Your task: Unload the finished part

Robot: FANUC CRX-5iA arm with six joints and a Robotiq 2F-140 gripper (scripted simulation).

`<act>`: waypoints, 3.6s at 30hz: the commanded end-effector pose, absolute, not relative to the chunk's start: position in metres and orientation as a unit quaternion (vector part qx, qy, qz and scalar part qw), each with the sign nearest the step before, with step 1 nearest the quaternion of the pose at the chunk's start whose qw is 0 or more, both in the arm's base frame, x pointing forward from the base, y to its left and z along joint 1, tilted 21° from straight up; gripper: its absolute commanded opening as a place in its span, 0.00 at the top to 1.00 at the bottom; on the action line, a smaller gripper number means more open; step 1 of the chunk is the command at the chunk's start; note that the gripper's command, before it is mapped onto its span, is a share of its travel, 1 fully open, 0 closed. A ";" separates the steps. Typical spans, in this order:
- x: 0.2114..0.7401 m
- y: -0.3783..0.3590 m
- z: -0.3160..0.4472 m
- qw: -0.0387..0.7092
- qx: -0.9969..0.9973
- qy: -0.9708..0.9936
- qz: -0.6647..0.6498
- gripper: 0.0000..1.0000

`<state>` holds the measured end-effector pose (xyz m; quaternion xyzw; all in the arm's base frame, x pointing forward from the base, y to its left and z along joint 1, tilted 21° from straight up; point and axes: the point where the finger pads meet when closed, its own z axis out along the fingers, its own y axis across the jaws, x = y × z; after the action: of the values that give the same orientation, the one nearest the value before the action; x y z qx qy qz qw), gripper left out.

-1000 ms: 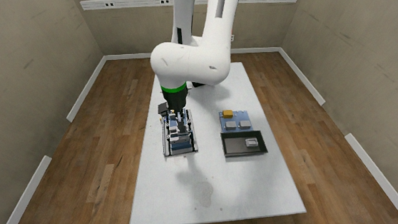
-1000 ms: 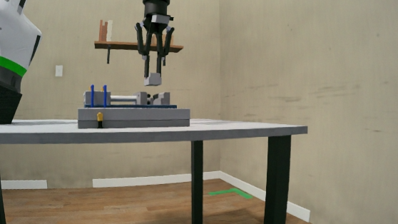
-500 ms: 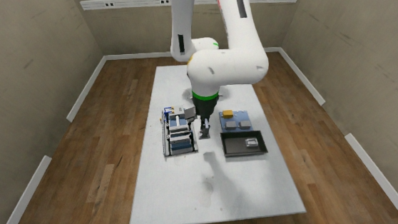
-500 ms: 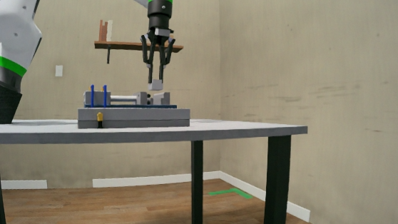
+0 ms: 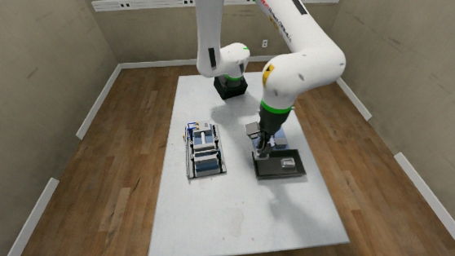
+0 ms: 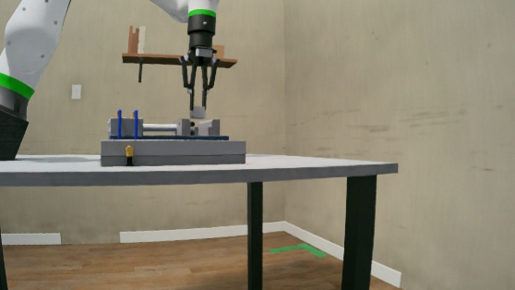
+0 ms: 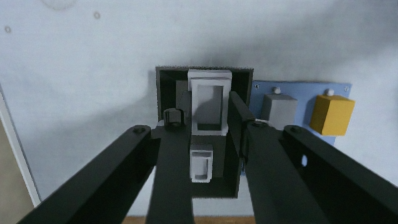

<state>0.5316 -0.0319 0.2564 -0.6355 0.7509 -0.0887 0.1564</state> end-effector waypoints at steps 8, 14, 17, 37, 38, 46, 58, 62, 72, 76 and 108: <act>0.537 0.009 0.266 0.160 -0.627 0.757 -0.094 0.90; 0.537 0.010 0.266 0.160 -0.627 0.757 -0.094 0.90; 0.537 0.010 0.266 0.160 -0.627 0.757 -0.094 0.90; 0.537 0.010 0.266 0.160 -0.627 0.757 -0.094 0.90; 0.537 0.010 0.266 0.160 -0.627 0.757 -0.094 0.90; 0.537 0.010 0.266 0.160 -0.627 0.757 -0.094 0.90; 0.538 0.010 0.265 0.160 -0.627 0.757 -0.094 0.90; 0.538 0.010 0.263 0.160 -0.627 0.757 -0.094 0.90; 0.541 0.010 0.256 0.160 -0.627 0.757 -0.094 0.90; 0.543 0.011 0.251 0.160 -0.627 0.757 -0.094 0.90; 0.563 0.014 0.202 0.160 -0.627 0.757 -0.094 0.90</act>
<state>0.5609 0.0138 0.2039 -0.6269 0.7568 -0.0934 0.1595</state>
